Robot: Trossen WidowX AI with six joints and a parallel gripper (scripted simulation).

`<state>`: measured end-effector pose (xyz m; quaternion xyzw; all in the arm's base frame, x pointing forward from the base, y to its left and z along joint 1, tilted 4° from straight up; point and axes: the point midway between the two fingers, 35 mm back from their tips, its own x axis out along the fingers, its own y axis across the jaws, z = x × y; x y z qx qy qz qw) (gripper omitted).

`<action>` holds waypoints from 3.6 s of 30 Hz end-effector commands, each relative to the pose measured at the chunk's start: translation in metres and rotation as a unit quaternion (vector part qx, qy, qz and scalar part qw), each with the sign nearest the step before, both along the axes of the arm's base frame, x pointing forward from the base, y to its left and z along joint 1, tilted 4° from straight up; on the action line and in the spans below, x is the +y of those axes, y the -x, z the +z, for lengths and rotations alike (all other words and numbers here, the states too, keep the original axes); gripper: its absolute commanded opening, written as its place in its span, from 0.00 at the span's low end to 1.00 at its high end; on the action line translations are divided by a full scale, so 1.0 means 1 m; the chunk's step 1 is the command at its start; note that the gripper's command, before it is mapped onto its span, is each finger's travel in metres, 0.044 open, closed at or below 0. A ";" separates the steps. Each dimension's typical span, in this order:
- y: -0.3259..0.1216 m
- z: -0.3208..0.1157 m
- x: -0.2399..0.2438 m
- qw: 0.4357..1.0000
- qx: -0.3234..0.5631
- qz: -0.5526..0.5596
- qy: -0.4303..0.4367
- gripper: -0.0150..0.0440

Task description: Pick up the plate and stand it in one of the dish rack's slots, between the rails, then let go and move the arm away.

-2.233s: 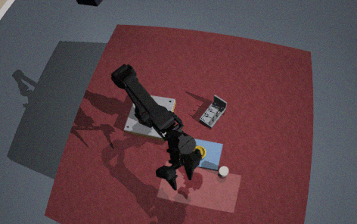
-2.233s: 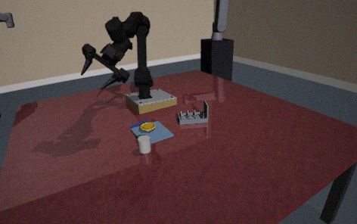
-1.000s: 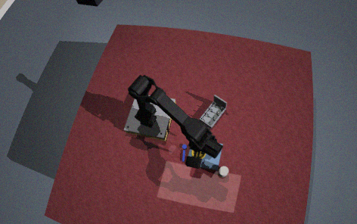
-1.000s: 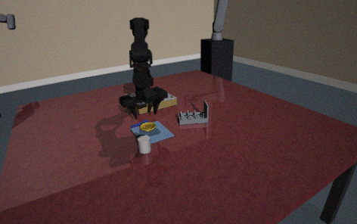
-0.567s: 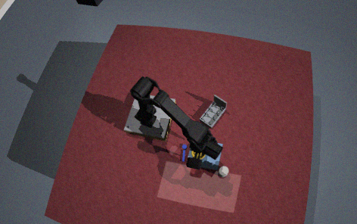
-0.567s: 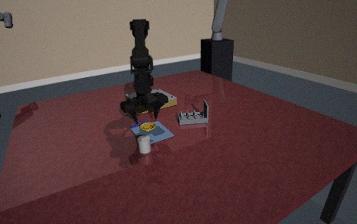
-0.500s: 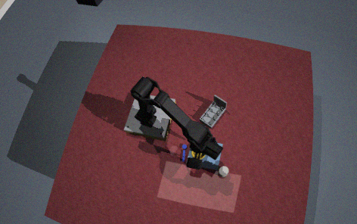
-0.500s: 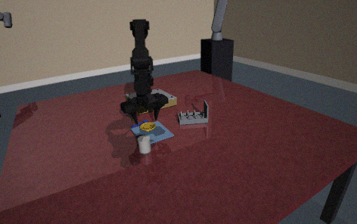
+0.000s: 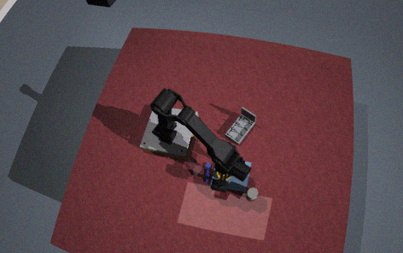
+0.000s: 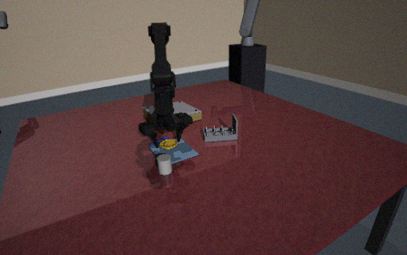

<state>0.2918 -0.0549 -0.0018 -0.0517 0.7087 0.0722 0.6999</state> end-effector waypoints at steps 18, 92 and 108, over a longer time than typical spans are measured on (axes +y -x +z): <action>0.001 -0.008 0.002 1.000 0.002 -0.001 -0.002 0.80; 0.033 0.155 0.123 0.981 0.020 -0.188 -0.039 0.25; 0.011 0.105 0.141 0.978 0.004 -0.040 -0.206 0.25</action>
